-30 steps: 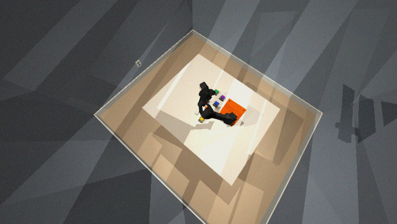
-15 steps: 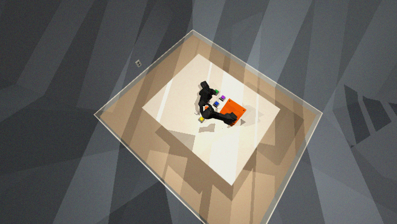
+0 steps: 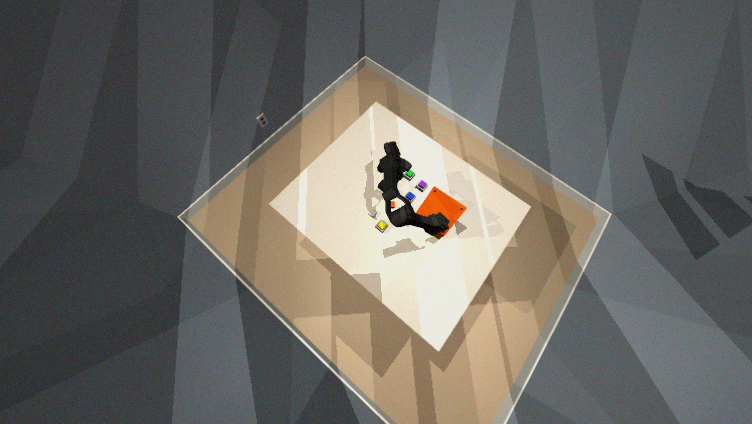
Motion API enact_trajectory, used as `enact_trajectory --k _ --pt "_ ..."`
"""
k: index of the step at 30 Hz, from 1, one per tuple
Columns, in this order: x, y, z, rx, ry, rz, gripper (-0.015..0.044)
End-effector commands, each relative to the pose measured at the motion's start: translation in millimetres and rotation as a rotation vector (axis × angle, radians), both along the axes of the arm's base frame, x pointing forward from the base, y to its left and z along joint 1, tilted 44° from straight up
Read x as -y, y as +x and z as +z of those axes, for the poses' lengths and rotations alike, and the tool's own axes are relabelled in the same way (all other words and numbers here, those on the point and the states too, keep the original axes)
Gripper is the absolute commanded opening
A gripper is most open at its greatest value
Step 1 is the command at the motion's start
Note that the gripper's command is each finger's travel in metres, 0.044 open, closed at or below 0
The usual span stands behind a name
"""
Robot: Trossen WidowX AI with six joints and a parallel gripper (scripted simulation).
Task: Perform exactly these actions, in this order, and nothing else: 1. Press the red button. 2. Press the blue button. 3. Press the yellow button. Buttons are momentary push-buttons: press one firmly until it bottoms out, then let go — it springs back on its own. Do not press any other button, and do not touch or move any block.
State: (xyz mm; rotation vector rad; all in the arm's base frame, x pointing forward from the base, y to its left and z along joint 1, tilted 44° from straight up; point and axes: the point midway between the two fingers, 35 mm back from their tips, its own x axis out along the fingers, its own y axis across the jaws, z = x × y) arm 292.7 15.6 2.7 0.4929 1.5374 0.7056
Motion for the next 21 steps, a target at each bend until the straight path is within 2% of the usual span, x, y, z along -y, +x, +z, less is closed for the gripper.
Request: enact_trajectory --k 1,6,12,17,21 --pt "15 -21 -8 -0.012 -0.006 0.010 0.0020" --pt "45 -85 -29 -0.016 -0.005 0.011 0.0020" --pt "44 -88 -31 -0.017 -0.004 0.012 0.0020" --pt "4 -94 -72 -0.016 -0.001 0.012 0.0020" --pt "2 -95 -74 -0.016 -0.001 0.012 0.0020"
